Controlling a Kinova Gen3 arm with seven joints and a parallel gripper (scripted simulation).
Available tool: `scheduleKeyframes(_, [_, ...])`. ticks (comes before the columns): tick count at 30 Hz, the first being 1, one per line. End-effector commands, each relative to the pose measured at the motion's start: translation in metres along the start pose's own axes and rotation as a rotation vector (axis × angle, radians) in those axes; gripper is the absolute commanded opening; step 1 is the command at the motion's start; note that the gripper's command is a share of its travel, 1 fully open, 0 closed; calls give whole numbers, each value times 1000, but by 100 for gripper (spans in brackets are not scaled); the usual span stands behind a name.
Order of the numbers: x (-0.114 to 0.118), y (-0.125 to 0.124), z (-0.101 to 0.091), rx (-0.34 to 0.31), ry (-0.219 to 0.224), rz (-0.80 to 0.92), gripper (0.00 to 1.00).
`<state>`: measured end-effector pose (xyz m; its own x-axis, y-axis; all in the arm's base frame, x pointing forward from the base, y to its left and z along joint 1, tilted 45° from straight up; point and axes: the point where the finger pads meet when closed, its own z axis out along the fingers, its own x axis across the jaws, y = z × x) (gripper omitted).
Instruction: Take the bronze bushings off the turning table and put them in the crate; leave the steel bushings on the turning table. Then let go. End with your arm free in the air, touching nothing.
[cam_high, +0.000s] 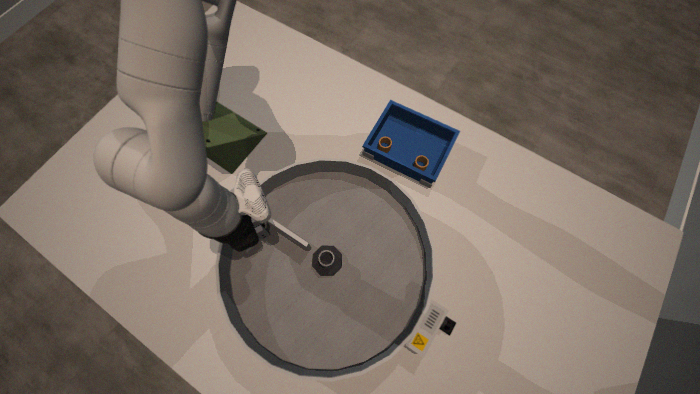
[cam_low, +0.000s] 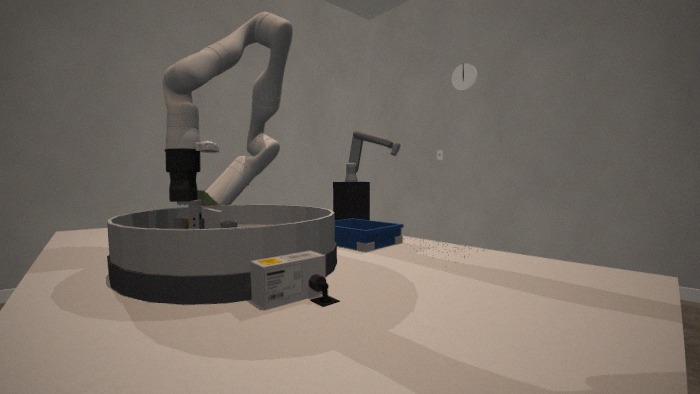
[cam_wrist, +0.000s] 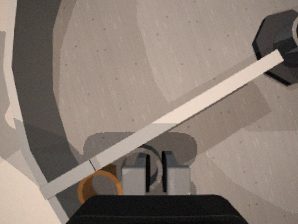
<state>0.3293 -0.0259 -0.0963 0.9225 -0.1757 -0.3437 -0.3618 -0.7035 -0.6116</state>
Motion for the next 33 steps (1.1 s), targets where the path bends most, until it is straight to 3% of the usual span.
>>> scheduleKeyframes(1, [1,0,-1,-1,2,0,0])
scheduleKeyframes(33, [4,0,-1,0,1,0,0])
